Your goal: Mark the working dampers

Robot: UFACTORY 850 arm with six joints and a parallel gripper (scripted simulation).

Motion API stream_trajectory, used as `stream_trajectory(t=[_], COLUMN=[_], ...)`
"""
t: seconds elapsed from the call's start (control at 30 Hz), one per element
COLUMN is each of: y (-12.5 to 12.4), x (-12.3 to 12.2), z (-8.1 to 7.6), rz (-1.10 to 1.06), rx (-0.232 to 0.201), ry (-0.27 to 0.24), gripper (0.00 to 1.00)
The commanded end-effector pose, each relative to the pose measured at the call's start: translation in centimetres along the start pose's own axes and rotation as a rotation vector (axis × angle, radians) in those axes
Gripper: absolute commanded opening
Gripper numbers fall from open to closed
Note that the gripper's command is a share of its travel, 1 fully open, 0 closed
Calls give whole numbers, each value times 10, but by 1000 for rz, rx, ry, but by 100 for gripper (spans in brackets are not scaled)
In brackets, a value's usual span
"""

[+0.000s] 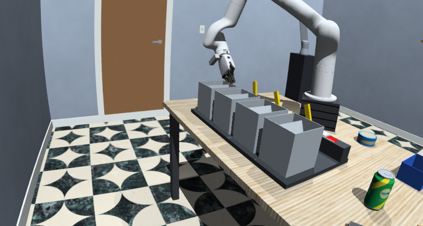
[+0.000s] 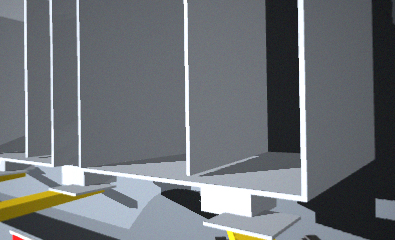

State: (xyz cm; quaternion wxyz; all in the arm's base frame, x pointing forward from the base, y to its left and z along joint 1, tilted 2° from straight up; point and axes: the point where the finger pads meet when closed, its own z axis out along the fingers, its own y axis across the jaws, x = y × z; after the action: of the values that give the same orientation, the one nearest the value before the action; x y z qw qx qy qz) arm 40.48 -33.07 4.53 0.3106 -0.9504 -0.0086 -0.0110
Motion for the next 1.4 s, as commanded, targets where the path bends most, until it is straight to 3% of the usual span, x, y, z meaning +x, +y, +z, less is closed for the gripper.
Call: stream_trajectory(t=[0.0, 0.5, 0.93, 1.37], y=[0, 0, 0, 0], x=[1, 1, 0, 0], z=[-1, -7, -53, -79], rz=[-1, -1, -1, -1], rx=[-1, -1, -1, -1], ry=[1, 1, 1, 1], gripper=[39, 39, 39, 39])
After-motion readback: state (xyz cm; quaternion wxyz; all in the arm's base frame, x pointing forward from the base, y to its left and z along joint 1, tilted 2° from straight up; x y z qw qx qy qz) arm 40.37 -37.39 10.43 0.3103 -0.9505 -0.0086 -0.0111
